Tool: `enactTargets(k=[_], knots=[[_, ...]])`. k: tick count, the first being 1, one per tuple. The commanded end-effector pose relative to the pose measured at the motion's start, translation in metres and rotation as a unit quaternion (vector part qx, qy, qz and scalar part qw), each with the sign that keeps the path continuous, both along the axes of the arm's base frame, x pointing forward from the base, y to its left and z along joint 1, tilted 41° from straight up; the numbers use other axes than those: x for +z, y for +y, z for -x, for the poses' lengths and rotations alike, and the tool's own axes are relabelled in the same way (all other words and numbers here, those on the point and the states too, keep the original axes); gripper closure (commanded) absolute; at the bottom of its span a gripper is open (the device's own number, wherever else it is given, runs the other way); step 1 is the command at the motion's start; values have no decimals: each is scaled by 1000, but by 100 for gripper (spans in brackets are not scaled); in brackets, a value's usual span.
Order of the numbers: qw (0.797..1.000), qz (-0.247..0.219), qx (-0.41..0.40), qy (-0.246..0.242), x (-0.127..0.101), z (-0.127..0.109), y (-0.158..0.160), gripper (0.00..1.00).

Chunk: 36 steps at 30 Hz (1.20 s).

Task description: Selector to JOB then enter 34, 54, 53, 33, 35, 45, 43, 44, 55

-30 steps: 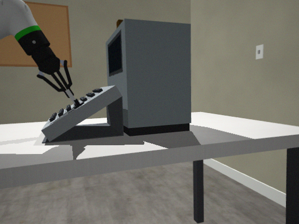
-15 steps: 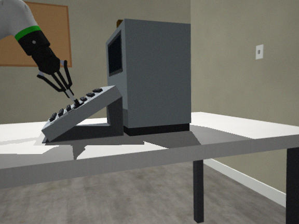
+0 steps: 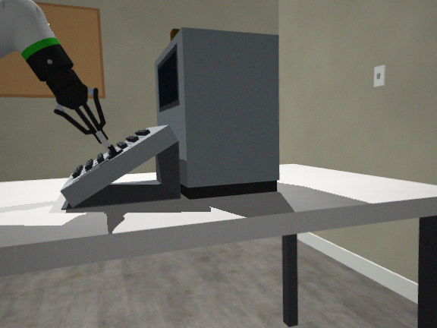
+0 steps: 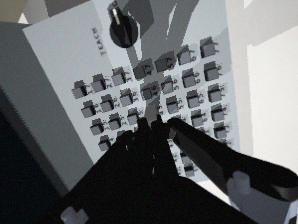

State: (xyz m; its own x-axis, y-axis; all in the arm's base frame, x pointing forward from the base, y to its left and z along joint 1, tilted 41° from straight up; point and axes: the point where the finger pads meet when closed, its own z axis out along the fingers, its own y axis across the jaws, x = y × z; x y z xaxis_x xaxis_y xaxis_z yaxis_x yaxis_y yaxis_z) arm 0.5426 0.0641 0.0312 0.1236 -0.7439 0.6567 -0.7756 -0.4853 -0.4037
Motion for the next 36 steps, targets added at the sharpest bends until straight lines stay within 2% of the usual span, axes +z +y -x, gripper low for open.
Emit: enactTargets(k=[1, 36], knots=[[1000, 0, 0, 0, 0, 0, 0, 100], [1000, 0, 0, 0, 23, 22, 17, 100]])
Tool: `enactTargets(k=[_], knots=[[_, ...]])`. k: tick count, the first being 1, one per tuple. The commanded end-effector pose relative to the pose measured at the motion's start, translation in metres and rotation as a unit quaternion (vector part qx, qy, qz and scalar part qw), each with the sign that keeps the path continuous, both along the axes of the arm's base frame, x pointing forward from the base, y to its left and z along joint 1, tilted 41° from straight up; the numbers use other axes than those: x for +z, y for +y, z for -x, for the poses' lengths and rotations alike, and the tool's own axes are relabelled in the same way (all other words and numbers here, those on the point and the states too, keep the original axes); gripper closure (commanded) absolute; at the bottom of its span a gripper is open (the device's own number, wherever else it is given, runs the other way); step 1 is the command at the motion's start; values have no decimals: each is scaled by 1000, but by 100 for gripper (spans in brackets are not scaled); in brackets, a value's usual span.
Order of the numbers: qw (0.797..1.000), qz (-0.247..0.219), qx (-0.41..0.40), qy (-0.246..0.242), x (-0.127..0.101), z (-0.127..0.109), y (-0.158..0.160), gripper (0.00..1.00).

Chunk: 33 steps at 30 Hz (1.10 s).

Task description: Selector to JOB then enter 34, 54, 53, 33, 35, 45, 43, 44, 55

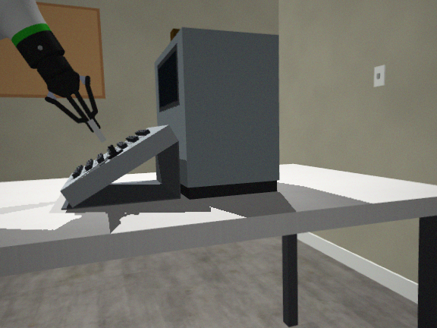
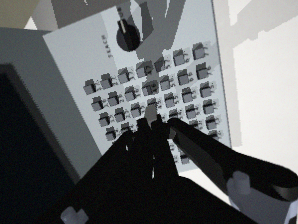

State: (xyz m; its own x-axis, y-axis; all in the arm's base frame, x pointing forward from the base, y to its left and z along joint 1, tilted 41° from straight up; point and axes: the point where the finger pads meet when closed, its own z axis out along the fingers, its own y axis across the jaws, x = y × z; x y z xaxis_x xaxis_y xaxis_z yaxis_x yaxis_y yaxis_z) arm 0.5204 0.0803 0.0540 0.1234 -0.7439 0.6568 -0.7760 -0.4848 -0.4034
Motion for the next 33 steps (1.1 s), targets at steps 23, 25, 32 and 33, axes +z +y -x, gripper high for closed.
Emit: enactTargets(k=[23, 25, 32, 33], knots=[[1000, 0, 0, 0, -28, 52, -33, 100], [1000, 0, 0, 0, -29, 51, -34, 100], [1000, 0, 0, 0, -34, 46, -37, 100], [1000, 0, 0, 0, -35, 45, -38, 100]])
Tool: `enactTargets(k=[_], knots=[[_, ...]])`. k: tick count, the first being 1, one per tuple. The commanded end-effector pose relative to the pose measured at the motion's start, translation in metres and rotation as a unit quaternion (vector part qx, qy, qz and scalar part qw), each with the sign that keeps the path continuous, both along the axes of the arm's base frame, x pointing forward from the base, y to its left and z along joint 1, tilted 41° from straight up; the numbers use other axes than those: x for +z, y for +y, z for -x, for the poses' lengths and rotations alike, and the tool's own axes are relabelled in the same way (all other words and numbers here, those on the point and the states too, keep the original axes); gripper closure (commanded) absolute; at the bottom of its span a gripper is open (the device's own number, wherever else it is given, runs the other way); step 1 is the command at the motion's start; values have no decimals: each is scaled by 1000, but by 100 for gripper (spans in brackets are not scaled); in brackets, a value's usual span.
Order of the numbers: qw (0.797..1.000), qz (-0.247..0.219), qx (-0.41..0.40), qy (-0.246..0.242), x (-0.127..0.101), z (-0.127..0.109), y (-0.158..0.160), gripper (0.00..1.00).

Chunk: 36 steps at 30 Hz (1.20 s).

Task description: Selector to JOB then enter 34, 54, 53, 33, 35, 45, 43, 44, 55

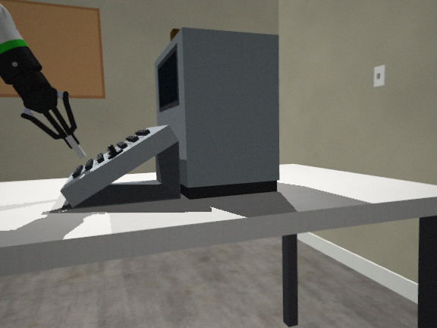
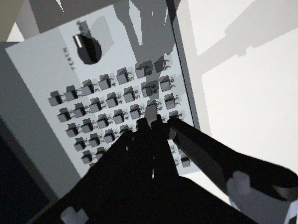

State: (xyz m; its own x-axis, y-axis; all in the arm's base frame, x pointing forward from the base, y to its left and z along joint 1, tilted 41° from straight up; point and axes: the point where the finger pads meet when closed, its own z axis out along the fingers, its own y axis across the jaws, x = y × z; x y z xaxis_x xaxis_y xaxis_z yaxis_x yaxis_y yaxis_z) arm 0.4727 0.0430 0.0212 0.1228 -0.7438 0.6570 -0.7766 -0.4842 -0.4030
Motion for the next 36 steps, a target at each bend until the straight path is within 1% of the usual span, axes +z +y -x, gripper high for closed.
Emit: enactTargets(k=[1, 9, 36], knots=[[1000, 0, 1, 0, -3, -4, -2, 100], [1000, 0, 1, 0, -8, -8, -5, 100], [1000, 0, 1, 0, -9, -9, -5, 100]])
